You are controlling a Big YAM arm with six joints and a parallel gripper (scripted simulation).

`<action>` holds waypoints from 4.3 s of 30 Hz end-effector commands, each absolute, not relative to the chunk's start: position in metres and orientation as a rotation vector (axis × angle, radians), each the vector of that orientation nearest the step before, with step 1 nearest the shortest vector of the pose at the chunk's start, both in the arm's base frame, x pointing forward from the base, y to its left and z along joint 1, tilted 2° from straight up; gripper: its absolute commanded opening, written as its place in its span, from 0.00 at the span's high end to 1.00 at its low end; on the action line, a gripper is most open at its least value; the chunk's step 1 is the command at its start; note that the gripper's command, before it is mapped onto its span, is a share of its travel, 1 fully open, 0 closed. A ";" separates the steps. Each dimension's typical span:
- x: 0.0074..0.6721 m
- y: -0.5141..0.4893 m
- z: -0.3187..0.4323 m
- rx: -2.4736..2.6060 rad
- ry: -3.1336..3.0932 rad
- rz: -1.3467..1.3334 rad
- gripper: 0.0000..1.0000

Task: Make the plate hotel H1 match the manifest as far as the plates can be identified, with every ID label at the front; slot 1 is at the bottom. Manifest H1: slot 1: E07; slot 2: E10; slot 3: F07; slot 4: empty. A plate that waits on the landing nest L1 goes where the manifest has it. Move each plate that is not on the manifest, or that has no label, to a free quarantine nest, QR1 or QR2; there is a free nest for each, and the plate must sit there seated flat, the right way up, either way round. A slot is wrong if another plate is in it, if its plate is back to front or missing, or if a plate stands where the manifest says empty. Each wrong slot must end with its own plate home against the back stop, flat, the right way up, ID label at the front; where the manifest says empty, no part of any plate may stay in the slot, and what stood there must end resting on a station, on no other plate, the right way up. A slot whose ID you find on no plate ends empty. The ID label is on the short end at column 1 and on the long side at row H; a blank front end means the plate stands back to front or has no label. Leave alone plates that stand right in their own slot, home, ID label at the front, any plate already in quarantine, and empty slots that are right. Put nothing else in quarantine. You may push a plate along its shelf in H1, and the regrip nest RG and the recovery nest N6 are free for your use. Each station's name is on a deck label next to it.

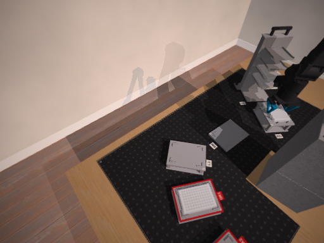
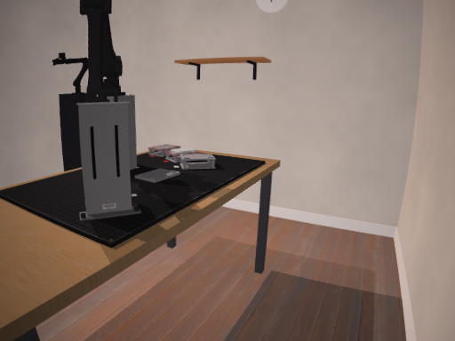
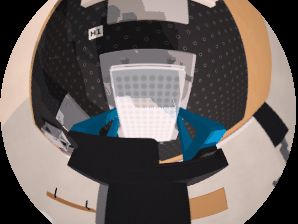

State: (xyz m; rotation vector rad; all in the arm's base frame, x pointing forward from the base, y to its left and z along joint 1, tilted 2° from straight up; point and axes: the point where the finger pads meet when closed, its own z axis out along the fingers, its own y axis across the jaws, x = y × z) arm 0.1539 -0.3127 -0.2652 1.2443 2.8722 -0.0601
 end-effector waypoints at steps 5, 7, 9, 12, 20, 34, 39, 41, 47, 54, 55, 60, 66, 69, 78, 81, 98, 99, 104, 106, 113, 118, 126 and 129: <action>0.154 -0.319 -0.249 1.242 2.853 -0.067 0.14; 0.154 -0.319 -0.247 1.242 2.853 -0.067 0.14; 0.154 -0.319 -0.245 1.242 2.853 -0.068 0.14; 0.154 -0.319 -0.242 1.242 2.853 -0.068 0.14; 0.155 -0.318 -0.236 1.242 2.853 -0.068 0.14; 0.155 -0.318 -0.224 1.242 2.853 -0.068 0.14; 0.155 -0.317 -0.219 1.242 2.853 -0.068 0.14; 0.155 -0.317 -0.217 1.242 2.853 -0.068 0.14; 0.156 -0.317 -0.211 1.242 2.853 -0.068 0.14; 0.156 -0.316 -0.206 1.241 2.853 -0.068 0.14; 0.156 -0.316 -0.205 1.241 2.853 -0.068 0.14; 0.156 -0.316 -0.200 1.241 2.853 -0.068 0.14; 0.156 -0.315 -0.194 1.241 2.853 -0.068 0.14; 0.157 -0.318 -0.193 1.239 2.848 -0.074 0.14; 0.158 -0.314 -0.171 1.241 2.853 -0.068 0.14; 0.158 -0.313 -0.163 1.241 2.852 -0.068 0.14; 0.160 -0.310 -0.124 1.236 2.854 -0.069 0.14; 0.160 -0.310 -0.121 1.236 2.854 -0.069 0.14; 0.160 -0.309 -0.113 1.235 2.854 -0.069 0.14; 0.160 -0.309 -0.108 1.236 2.854 -0.069 0.14; 0.162 -0.313 -0.087 1.232 2.846 -0.079 0.14; 0.162 -0.306 -0.081 1.181 2.876 -0.072 0.14; 0.181 -0.294 -0.082 1.008 2.929 -0.094 0.14; 0.189 -0.287 -0.082 0.934 2.953 -0.097 0.14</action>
